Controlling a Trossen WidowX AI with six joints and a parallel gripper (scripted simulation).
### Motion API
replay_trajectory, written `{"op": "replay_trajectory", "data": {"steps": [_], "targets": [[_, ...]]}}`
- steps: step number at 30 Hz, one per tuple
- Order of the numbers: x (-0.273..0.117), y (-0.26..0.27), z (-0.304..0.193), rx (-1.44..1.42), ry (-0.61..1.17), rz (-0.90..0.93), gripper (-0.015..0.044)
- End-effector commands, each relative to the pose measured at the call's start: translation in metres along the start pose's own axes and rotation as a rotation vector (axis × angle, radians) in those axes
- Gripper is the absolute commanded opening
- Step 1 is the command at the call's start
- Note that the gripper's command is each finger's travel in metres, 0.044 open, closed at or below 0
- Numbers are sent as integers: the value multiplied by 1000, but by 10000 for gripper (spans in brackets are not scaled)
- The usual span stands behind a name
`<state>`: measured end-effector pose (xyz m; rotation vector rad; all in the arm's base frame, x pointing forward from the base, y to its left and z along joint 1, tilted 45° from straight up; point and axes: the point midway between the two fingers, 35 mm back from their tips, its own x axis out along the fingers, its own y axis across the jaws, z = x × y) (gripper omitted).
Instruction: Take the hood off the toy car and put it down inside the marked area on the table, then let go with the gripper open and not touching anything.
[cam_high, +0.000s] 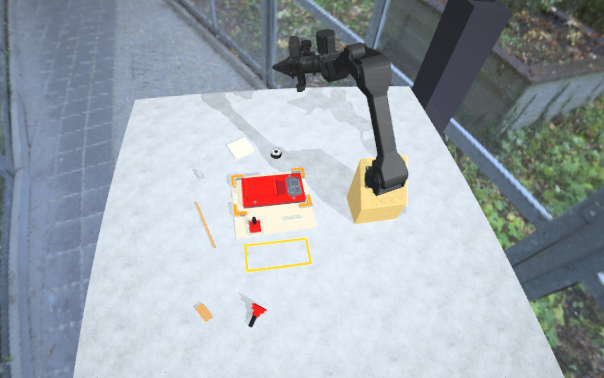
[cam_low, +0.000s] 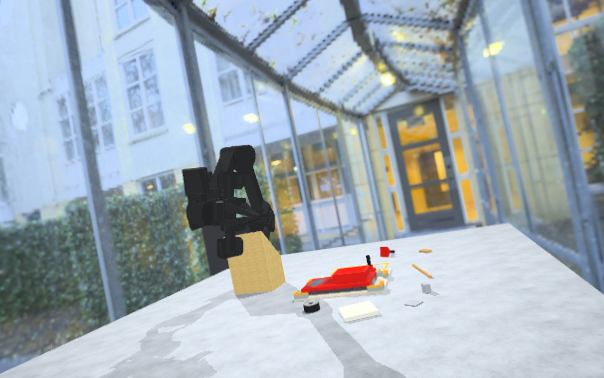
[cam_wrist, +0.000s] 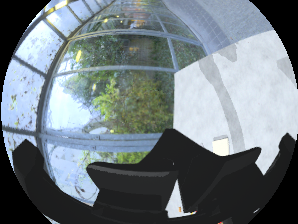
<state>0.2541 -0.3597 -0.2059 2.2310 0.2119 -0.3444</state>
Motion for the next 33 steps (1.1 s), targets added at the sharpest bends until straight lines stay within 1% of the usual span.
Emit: {"op": "replay_trajectory", "data": {"steps": [1, 9, 17, 25, 33], "targets": [[1, 0, -1, -6, 1, -4, 26], [49, -3, -53, -261, 85, -200, 236], [84, -18, -124, -560, 244, -412, 440], [96, -41, -203, -869, 485, -604, 440], [83, -67, -284, -1167, 814, -755, 440]]}}
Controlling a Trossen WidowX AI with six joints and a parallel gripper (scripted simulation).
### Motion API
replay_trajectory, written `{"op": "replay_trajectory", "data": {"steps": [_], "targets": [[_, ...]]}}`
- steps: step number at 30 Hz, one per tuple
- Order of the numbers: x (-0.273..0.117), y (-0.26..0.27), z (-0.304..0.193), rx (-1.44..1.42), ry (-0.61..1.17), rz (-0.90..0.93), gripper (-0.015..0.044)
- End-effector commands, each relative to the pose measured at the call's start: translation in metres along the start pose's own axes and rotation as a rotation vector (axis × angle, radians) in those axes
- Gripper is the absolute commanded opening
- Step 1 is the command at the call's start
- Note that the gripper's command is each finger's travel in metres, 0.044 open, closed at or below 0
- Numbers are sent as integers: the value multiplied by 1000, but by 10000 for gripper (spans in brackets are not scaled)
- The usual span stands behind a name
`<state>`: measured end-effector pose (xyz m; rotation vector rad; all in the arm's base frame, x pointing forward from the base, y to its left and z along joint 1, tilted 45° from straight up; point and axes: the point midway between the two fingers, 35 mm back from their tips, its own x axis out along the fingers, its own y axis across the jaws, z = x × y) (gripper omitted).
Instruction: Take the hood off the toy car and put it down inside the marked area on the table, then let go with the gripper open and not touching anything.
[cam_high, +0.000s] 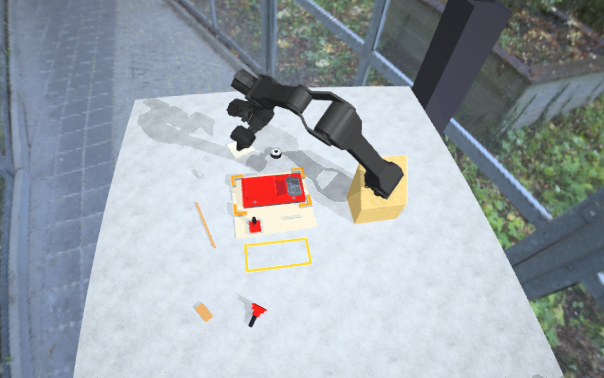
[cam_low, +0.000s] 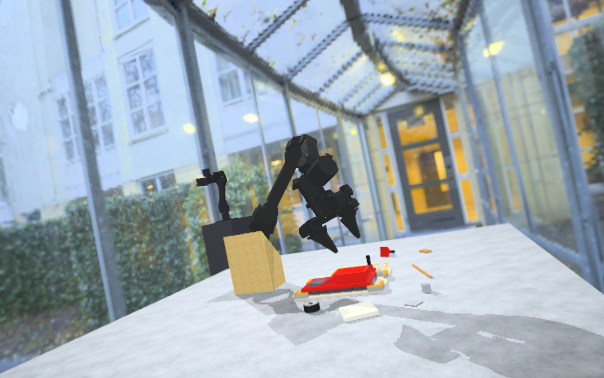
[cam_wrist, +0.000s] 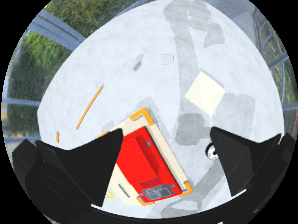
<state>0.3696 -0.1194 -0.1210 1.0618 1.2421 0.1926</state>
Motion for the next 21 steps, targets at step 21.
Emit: {"op": "replay_trajectory", "data": {"steps": [21], "targets": [[18, 78, -84, -523, 426, -64, 440]]}}
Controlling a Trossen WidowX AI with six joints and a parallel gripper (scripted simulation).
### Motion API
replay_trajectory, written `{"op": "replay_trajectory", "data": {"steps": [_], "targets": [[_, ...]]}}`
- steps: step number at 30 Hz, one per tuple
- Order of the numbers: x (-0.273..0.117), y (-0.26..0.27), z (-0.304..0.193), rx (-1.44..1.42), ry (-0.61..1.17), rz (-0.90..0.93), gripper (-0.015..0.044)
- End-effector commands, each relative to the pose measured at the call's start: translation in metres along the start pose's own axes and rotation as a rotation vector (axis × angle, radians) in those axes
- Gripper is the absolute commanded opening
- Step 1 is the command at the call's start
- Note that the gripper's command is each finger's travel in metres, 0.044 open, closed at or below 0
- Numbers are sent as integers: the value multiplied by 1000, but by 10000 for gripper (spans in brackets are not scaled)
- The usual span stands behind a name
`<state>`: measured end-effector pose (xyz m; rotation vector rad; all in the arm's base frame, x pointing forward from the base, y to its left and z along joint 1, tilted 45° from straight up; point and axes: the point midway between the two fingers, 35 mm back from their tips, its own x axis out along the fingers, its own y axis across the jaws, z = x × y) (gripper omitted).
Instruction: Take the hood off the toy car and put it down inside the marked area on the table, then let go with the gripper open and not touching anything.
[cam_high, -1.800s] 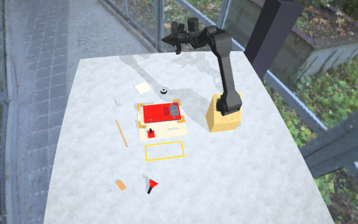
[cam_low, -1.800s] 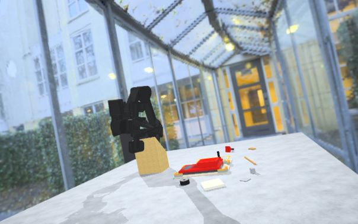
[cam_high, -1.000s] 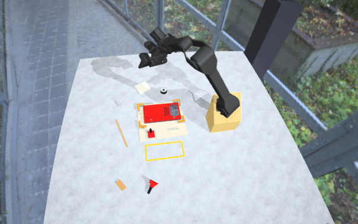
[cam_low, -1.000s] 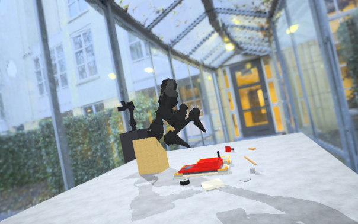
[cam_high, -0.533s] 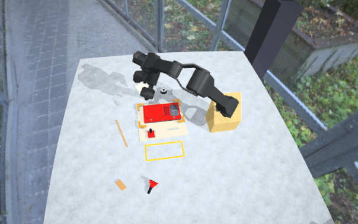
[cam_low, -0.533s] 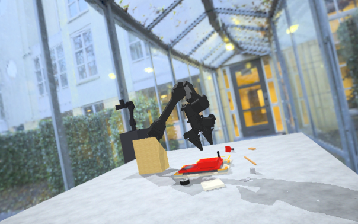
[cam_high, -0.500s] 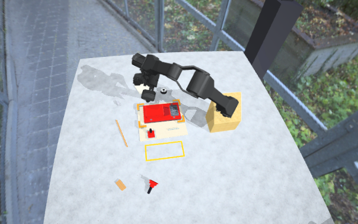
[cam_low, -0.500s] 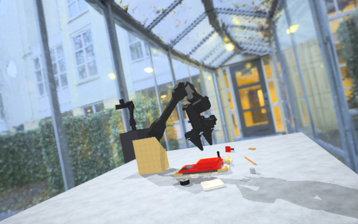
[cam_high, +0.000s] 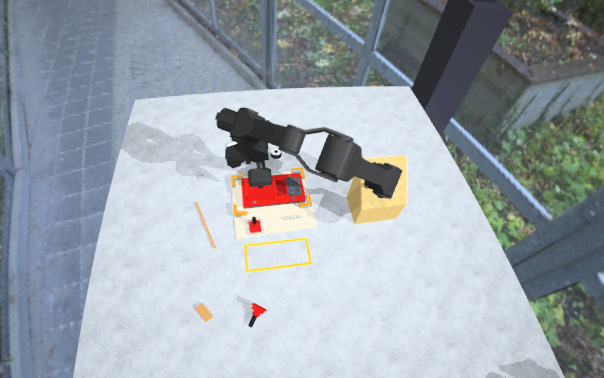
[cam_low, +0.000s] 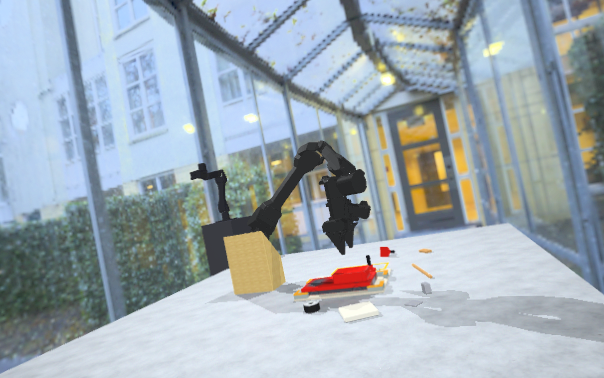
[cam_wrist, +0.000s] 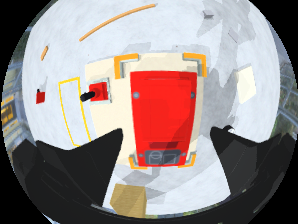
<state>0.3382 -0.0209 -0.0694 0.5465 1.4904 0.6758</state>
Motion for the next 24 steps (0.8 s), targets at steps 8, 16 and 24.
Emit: {"op": "replay_trajectory", "data": {"steps": [8, 16, 24], "targets": [[7, 0, 0, -8, 5, -3, 440], [11, 0, 0, -8, 5, -3, 440], [16, 0, 0, -8, 5, -3, 440]]}}
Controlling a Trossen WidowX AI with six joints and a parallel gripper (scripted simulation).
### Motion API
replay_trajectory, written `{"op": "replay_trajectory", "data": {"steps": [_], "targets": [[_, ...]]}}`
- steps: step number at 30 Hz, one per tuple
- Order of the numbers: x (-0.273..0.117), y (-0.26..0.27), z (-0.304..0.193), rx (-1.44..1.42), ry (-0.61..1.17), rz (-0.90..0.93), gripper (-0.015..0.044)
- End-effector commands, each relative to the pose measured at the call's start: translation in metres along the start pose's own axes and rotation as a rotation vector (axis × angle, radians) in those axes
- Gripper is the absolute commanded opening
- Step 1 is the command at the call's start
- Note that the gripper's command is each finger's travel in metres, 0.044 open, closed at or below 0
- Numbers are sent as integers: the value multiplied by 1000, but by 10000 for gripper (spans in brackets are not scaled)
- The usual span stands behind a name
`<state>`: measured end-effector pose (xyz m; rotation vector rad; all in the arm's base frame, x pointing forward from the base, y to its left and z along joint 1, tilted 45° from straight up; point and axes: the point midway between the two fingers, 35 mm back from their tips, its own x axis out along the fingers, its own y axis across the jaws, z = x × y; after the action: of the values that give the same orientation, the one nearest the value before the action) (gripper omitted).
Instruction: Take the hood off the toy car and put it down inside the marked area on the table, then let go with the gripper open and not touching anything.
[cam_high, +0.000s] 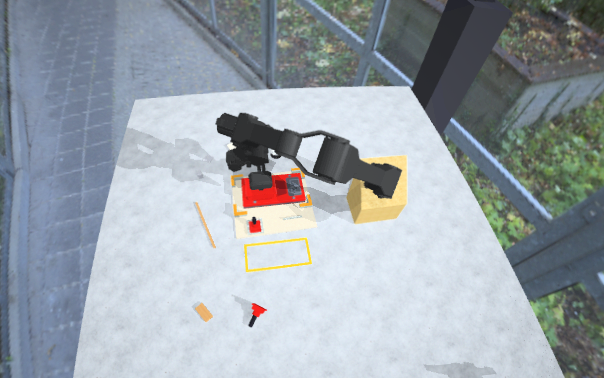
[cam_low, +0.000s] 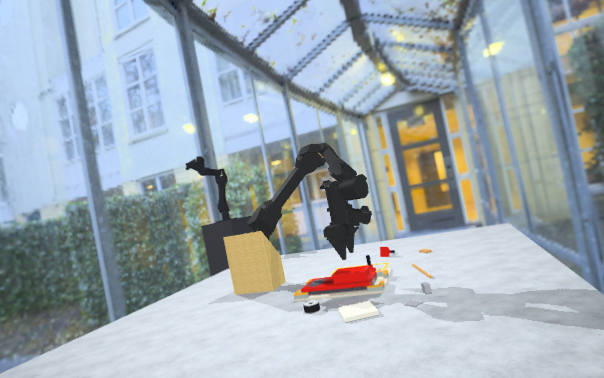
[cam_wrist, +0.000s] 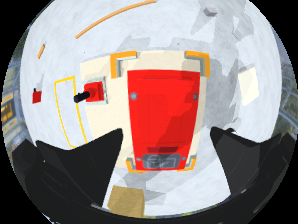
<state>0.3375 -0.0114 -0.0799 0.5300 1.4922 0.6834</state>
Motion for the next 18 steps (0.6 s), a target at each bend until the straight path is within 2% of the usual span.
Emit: {"op": "replay_trajectory", "data": {"steps": [1, 18], "targets": [[3, 0, 0, 5, -2, 3, 440], [13, 0, 0, 5, -2, 3, 440]]}}
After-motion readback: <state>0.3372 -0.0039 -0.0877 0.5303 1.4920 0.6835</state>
